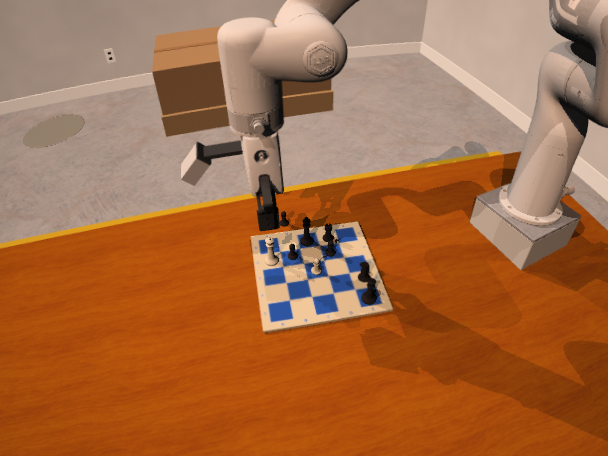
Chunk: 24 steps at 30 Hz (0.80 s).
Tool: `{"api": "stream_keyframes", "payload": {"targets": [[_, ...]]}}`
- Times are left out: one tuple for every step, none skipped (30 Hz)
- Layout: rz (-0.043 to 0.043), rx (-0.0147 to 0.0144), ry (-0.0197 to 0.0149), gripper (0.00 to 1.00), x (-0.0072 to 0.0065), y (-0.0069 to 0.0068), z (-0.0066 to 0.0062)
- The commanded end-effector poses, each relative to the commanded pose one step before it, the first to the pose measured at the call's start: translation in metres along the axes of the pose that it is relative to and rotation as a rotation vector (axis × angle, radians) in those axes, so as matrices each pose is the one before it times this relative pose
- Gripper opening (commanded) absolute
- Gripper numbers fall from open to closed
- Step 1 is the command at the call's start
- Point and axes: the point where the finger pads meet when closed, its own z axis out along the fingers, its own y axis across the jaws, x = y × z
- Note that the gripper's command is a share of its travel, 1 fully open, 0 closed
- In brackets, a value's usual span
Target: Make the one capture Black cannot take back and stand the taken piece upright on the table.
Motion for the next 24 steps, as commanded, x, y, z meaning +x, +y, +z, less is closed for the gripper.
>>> {"api": "stream_keyframes", "payload": {"targets": [[0.00011,-0.00003,0.00505,1.0,0.00162,0.00005,-0.00207],[0.0,0.0,0.0,1.0,0.0,0.0,0.0],[0.0,0.0,0.0,1.0,0.0,0.0,0.0],[0.0,0.0,0.0,1.0,0.0,0.0,0.0],[0.0,0.0,0.0,1.0,0.0,0.0,0.0],[0.0,0.0,0.0,1.0,0.0,0.0,0.0],[0.0,0.0,0.0,1.0,0.0,0.0,0.0],[0.0,0.0,0.0,1.0,0.0,0.0,0.0],[0.0,0.0,0.0,1.0,0.0,0.0,0.0],[0.0,0.0,0.0,1.0,0.0,0.0,0.0],[0.0,0.0,0.0,1.0,0.0,0.0,0.0],[0.0,0.0,0.0,1.0,0.0,0.0,-0.00002],[0.0,0.0,0.0,1.0,0.0,0.0,-0.00013],[0.0,0.0,0.0,1.0,0.0,0.0,-0.00034],[0.0,0.0,0.0,1.0,0.0,0.0,-0.00062],[0.0,0.0,0.0,1.0,0.0,0.0,-0.00094],[0.0,0.0,0.0,1.0,0.0,0.0,-0.0013],[0.0,0.0,0.0,1.0,0.0,0.0,-0.00167],[0.0,0.0,0.0,1.0,0.0,0.0,-0.00203],[0.0,0.0,0.0,1.0,-0.00001,0.0,-0.00238],[0.0,0.0,0.0,1.0,0.00001,0.0,-0.00268],[0.0,0.0,0.0,1.0,0.0,0.0,-0.00296],[0.0,0.0,0.0,1.0,0.0,0.0,0.0],[0.0,0.0,0.0,1.0,0.0,0.0,0.0]]}}
